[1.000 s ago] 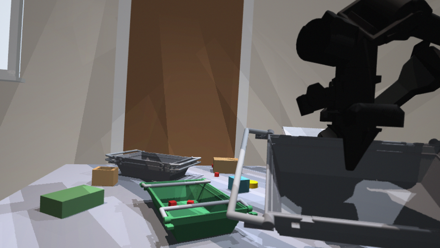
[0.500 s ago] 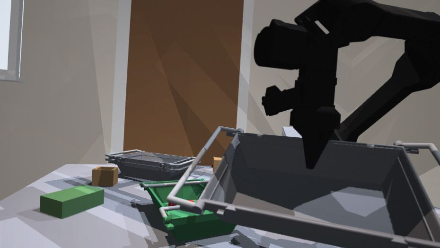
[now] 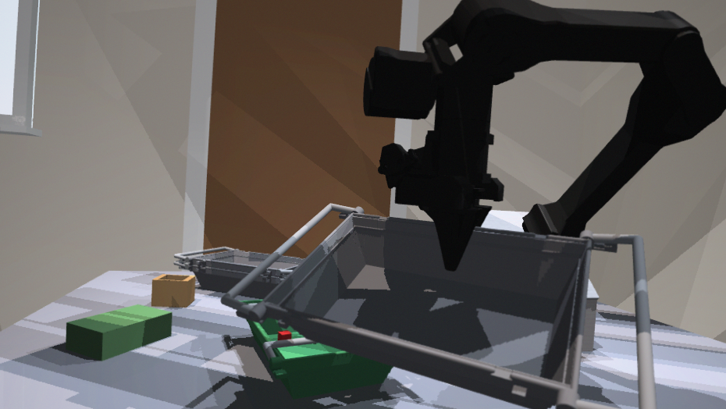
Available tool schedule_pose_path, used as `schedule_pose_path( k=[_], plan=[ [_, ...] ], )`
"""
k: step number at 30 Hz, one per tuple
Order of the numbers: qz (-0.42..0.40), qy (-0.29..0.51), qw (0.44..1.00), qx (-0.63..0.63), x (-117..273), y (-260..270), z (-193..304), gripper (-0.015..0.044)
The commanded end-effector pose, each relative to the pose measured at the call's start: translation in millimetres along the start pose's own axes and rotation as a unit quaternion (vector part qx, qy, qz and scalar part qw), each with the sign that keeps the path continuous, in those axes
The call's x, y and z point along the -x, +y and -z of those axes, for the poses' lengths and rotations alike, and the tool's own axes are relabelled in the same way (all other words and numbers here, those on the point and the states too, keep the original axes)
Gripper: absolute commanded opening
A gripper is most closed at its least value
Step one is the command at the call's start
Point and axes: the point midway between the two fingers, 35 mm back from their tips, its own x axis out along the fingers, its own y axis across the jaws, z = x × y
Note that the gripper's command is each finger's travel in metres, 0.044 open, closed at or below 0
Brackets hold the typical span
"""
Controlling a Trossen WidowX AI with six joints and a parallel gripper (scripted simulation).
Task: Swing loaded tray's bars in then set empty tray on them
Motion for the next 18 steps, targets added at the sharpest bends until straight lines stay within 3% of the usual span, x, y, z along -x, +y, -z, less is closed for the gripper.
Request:
schedule_pose_path(
  k=[1, 18],
  plan=[
    [-0.009, -0.01, 1.0, -0.015, 6, 1, -17, 0.0],
    [-0.008, -0.008, 0.994, -0.109, 5, -20, -88, 0.0]
  ],
)
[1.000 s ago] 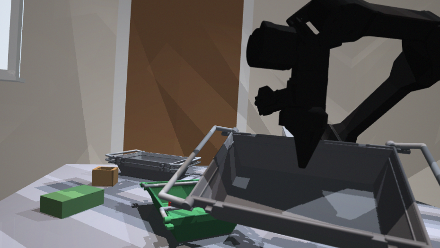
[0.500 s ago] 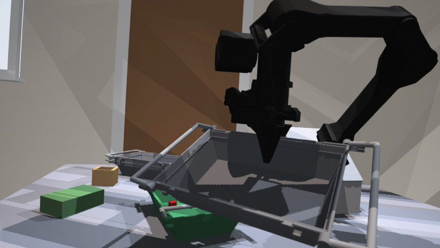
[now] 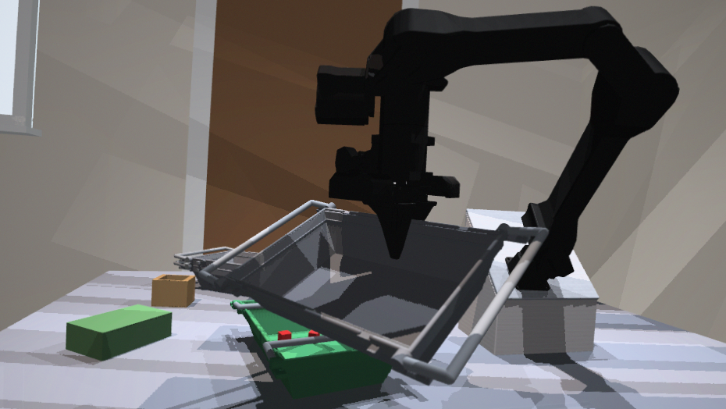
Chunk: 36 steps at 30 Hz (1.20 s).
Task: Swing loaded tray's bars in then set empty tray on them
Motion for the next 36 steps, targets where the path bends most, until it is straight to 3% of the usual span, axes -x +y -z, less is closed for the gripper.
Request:
schedule_pose_path(
  k=[1, 36],
  plan=[
    [-0.012, -0.009, 1.0, -0.015, 7, 0, -18, 0.0],
    [-0.025, 0.017, 0.982, -0.184, 1, -61, -144, 0.0]
  ],
)
